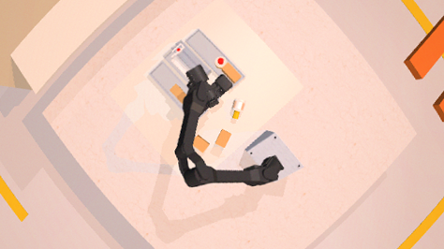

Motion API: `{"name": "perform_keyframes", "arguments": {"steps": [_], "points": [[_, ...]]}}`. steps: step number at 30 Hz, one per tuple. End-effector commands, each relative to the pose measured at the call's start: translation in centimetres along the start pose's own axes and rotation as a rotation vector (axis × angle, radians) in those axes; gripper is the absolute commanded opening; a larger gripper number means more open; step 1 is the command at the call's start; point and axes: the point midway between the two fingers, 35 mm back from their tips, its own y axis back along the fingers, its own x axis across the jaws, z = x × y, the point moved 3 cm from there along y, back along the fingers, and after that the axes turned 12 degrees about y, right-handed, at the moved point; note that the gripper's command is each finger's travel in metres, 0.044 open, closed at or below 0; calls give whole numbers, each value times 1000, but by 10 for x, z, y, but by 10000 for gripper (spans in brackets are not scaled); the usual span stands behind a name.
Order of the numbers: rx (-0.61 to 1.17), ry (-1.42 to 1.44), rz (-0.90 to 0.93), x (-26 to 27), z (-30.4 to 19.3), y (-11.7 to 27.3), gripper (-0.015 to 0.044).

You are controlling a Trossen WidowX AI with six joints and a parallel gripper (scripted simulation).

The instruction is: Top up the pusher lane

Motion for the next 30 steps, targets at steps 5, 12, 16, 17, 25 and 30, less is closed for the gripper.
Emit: {"name": "perform_keyframes", "arguments": {"steps": [5, 12, 16, 17, 25, 30], "points": [[-9, 5, 4, 0, 2, -3, 0], [-9, 5, 4, 1, 1, -5, 0], [-9, 5, 4, 1, 1, -6, 0], [-9, 5, 4, 1, 1, -6, 0], [-9, 5, 4, 1, -1, -6, 0], [-9, 5, 4, 1, -1, -6, 0]]}}
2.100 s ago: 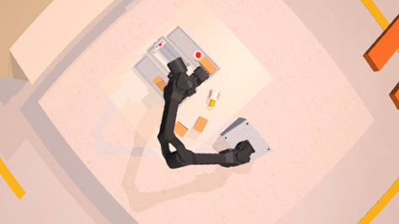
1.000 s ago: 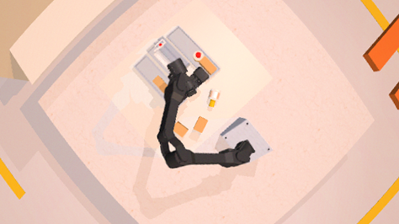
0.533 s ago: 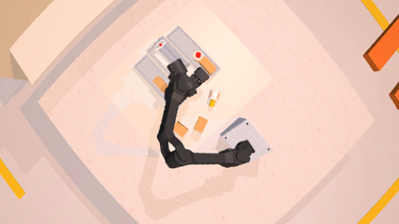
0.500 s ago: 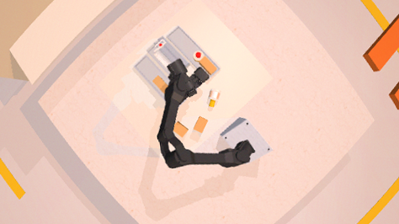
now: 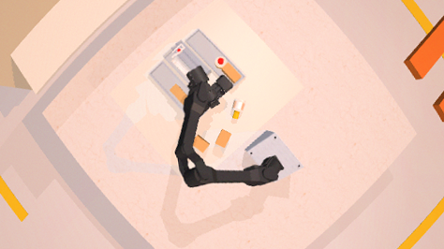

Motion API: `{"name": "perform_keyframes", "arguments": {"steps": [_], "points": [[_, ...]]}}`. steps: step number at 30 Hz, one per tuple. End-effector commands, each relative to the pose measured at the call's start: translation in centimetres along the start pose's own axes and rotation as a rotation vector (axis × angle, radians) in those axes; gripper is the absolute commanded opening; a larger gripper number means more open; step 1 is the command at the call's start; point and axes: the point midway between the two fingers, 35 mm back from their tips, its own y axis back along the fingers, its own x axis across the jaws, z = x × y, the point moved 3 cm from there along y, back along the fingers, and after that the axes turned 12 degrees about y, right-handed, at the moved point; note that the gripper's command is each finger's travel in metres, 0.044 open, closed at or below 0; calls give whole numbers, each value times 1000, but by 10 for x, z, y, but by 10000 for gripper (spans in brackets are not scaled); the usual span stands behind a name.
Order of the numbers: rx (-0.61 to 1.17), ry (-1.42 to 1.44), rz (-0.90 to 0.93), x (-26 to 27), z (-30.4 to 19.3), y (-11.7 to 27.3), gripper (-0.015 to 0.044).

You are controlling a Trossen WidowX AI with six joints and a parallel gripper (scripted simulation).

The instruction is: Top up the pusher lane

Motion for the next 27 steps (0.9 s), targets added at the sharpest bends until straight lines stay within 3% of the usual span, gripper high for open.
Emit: {"name": "perform_keyframes", "arguments": {"steps": [1, 27], "points": [[-8, 6, 2, 1, 1, 0, 0], [-8, 6, 2, 2, -3, 0, 0]]}}
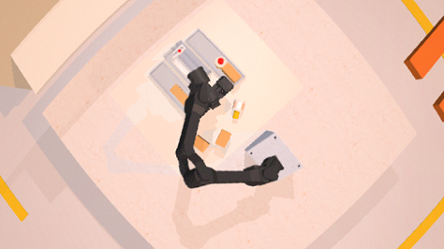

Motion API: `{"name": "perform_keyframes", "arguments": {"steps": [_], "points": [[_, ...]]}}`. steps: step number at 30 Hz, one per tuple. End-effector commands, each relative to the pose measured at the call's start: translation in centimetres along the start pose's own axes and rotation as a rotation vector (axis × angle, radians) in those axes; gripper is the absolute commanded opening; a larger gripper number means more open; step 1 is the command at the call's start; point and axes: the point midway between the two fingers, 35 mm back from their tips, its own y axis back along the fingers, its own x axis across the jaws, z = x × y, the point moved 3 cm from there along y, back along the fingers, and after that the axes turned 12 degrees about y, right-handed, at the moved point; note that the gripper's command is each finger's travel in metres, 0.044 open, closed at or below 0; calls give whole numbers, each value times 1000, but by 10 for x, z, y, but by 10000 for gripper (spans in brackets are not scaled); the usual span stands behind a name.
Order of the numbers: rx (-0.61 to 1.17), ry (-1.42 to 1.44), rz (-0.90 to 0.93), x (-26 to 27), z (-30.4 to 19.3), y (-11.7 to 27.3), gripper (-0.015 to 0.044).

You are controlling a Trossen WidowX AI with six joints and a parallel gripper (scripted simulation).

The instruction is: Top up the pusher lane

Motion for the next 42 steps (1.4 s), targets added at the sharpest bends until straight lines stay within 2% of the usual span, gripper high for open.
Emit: {"name": "perform_keyframes", "arguments": {"steps": [1, 23, 34, 42], "points": [[-7, 8, 2, 1, 1, 0, 0], [-7, 8, 2, 0, -2, 0, 0], [-7, 8, 2, 0, -2, 0, 285], [-7, 8, 1, 0, -1, 16, 285]]}}
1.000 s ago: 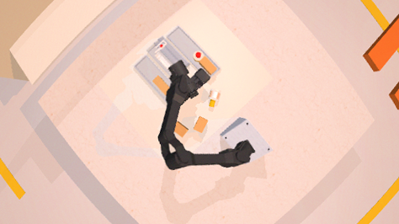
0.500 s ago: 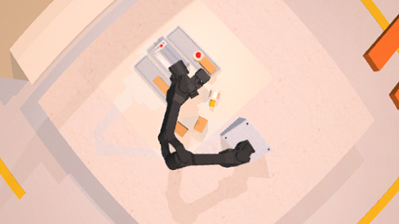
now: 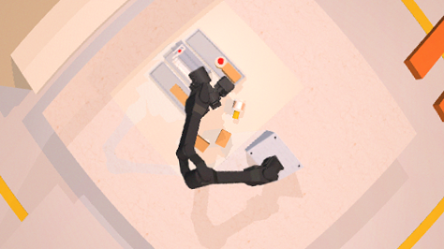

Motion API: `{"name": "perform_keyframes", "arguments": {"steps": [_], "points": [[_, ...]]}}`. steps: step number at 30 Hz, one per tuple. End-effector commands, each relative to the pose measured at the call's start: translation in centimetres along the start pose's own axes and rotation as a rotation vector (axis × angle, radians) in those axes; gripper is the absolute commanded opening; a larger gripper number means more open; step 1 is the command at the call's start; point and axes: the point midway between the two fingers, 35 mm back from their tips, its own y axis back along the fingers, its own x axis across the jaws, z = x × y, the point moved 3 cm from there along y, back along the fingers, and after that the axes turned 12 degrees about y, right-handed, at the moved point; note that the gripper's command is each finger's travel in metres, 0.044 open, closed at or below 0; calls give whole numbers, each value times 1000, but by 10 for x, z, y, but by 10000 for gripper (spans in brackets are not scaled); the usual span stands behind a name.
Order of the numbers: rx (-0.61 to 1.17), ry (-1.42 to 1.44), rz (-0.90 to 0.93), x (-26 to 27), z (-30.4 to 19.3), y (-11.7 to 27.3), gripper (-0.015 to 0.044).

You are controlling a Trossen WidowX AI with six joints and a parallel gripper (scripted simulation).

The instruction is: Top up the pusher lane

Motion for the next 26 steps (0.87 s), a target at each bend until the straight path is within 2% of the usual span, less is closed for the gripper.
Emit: {"name": "perform_keyframes", "arguments": {"steps": [1, 9, 26], "points": [[-6, 7, -5, 0, 2, 13, 285], [-6, 7, -5, 1, -3, 15, 285], [-3, 4, -5, 11, -57, 15, 285]]}}
